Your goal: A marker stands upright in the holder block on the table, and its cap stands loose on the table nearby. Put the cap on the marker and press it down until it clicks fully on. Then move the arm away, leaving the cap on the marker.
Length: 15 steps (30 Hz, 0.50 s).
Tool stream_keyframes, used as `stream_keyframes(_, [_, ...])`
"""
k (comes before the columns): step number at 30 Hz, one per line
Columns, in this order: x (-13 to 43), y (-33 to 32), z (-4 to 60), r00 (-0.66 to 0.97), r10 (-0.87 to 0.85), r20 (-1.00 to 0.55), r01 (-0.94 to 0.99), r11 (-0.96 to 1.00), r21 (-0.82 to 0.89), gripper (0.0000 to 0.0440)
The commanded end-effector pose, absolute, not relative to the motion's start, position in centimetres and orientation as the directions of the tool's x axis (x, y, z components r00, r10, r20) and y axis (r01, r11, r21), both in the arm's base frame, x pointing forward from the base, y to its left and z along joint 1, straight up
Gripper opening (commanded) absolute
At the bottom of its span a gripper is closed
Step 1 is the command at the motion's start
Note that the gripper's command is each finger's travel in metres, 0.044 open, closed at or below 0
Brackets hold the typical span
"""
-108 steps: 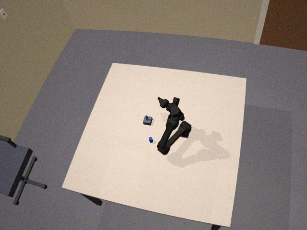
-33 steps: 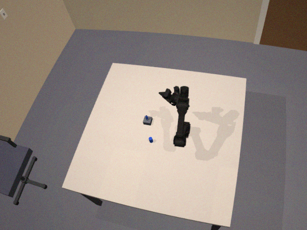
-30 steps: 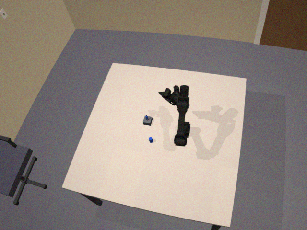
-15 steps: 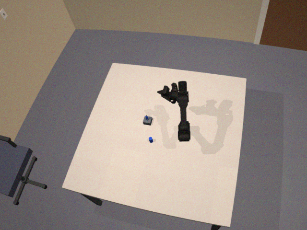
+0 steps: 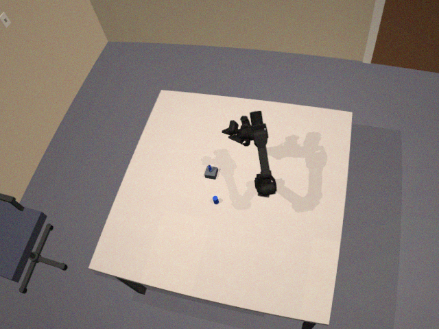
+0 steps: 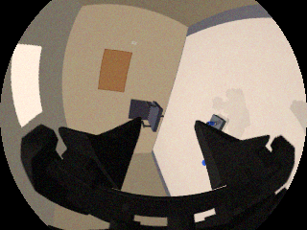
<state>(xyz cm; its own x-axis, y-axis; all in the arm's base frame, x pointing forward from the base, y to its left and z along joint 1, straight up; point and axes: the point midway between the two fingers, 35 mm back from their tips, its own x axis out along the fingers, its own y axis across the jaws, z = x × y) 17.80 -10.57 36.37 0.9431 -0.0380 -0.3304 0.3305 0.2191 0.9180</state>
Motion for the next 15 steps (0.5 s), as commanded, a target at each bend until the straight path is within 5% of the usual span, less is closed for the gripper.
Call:
stream_keyframes(1, [18.4,-10.9,35.9,0.933,-0.011,-0.361,0.354,0.225,0.908,0.0318])
stream_keyframes(15, [20.5,-11.4,34.2,0.888,0.083,-0.452,0.422,0.239,0.874,0.0318])
